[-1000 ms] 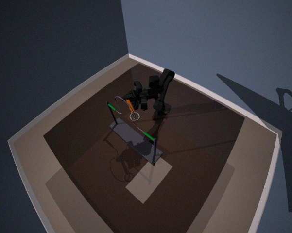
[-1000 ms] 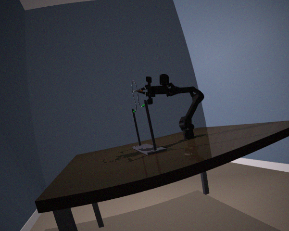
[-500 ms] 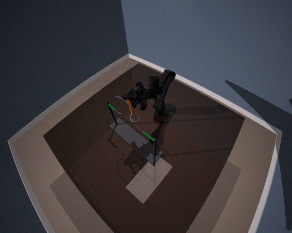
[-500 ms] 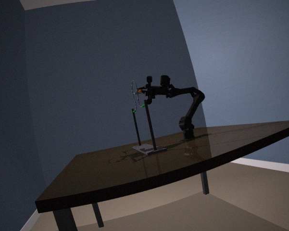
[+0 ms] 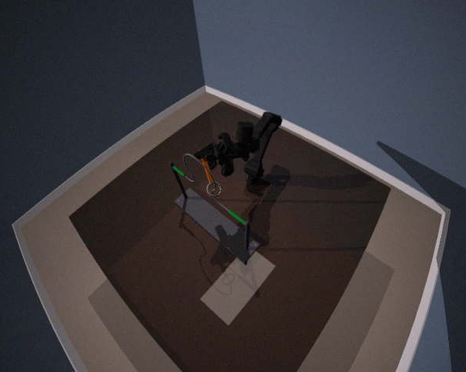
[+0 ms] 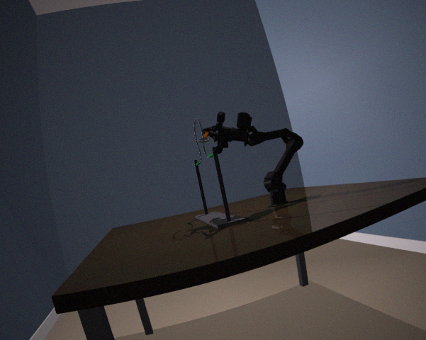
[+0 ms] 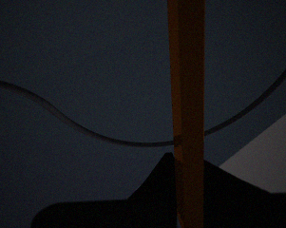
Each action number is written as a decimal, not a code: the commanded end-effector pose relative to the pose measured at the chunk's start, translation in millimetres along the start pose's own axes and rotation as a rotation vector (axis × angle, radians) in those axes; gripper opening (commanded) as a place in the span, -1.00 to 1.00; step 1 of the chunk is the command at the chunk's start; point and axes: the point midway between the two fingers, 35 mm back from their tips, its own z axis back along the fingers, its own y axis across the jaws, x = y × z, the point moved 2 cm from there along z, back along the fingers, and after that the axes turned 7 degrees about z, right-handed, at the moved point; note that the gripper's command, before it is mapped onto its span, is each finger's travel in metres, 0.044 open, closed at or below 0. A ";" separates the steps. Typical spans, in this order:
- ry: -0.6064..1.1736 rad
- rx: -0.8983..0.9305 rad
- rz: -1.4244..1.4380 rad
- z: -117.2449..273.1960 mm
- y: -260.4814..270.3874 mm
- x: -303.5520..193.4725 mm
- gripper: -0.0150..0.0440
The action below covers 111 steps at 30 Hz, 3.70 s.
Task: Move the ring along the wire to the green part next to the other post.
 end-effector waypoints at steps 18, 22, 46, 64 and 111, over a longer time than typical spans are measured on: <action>0.062 0.037 -0.039 9.6 24.6 3.5 -1.00; 0.089 0.080 -0.103 14.8 36.2 6.4 -1.00; 0.114 0.362 -0.578 37.7 98.6 41.3 -1.00; 0.114 0.580 -0.977 62.7 128.1 88.7 -1.00; 0.107 0.955 -1.778 116.1 104.2 204.0 -1.00</action>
